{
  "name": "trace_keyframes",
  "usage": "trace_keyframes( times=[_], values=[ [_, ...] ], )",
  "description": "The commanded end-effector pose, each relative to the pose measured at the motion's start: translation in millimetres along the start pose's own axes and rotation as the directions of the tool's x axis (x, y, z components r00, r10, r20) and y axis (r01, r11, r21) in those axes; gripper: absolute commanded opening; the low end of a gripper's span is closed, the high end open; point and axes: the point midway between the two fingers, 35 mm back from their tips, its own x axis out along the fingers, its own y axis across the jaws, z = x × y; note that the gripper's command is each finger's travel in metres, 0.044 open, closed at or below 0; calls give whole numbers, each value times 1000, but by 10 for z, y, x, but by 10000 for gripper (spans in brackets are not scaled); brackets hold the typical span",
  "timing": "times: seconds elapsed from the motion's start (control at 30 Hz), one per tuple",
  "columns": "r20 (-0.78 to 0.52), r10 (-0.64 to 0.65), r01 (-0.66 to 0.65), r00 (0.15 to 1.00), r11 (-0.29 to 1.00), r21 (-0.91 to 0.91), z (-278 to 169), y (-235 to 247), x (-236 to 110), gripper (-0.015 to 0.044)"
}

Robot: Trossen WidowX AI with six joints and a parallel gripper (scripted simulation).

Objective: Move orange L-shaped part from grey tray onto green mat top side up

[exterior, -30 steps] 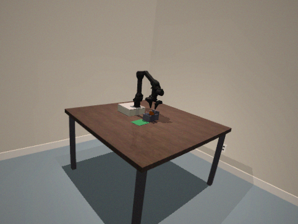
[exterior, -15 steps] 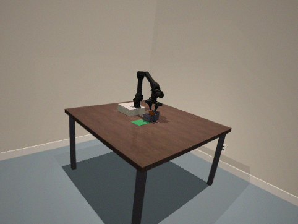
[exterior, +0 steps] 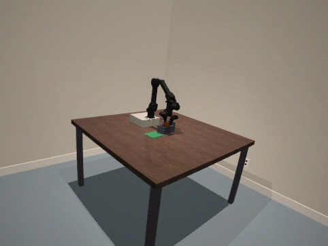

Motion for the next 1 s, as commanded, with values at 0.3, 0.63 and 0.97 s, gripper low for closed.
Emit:
trace_keyframes(
  times=[0.3, 0.63, 0.97],
  values=[
    [0, -4, 4, 1000, 1000, 0, -1, -14, 81, 201],
    [0, -4, 4, 1000, 1000, 0, -1, -14, 81, 115],
    [0, -4, 4, 1000, 1000, 0, -1, -14, 79, 0]
  ],
)
